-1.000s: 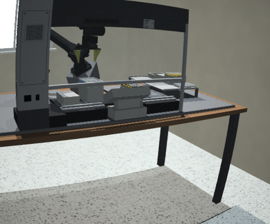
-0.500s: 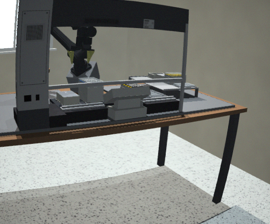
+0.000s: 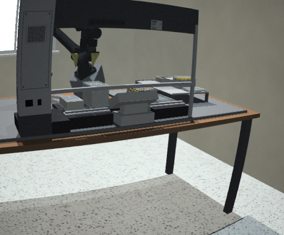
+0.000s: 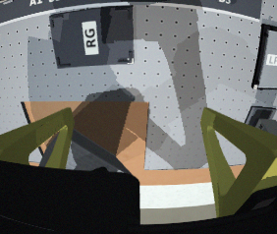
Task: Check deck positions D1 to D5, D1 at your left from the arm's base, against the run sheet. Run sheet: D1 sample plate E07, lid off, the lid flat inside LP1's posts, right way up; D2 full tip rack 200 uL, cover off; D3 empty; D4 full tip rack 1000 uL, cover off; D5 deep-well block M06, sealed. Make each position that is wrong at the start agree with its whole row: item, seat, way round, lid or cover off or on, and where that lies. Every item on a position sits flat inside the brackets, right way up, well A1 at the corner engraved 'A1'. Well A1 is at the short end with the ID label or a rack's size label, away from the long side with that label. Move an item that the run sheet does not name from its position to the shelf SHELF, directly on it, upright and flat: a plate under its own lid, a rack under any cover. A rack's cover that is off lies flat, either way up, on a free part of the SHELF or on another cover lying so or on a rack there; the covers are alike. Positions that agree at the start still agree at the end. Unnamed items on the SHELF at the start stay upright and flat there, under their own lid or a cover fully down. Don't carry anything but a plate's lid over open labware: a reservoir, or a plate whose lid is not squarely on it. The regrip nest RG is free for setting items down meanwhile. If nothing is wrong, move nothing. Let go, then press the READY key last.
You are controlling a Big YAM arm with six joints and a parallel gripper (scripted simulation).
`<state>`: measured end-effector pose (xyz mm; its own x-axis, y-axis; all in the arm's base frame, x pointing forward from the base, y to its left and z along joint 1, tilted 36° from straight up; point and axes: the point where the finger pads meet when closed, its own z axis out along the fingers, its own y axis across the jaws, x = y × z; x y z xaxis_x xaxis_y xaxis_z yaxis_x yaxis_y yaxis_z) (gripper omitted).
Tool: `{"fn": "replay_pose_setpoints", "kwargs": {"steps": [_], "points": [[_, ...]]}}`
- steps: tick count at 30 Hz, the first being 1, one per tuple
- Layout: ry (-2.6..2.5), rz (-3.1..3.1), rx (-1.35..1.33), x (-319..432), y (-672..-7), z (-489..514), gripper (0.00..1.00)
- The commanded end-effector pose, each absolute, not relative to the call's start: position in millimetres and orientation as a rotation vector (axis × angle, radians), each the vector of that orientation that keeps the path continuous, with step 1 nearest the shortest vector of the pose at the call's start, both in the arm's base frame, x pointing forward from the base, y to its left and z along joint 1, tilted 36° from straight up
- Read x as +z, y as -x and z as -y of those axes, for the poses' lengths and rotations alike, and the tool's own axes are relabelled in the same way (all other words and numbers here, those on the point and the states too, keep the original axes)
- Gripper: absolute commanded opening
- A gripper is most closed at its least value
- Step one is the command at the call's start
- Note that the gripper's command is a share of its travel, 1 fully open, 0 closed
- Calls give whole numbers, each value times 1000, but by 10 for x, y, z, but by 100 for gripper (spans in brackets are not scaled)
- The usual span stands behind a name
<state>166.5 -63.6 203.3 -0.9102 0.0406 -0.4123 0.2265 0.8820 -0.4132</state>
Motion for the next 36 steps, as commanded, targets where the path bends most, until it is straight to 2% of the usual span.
{"fn": "replay_pose_setpoints", "kwargs": {"steps": [1, 14, 36], "points": [[-202, -2596, -618, 2333, -1767, 612, 100], [-202, -2596, -618, 2333, -1767, 612, 100], [-212, -2591, -628, 2762, -2716, 702, 100]]}}
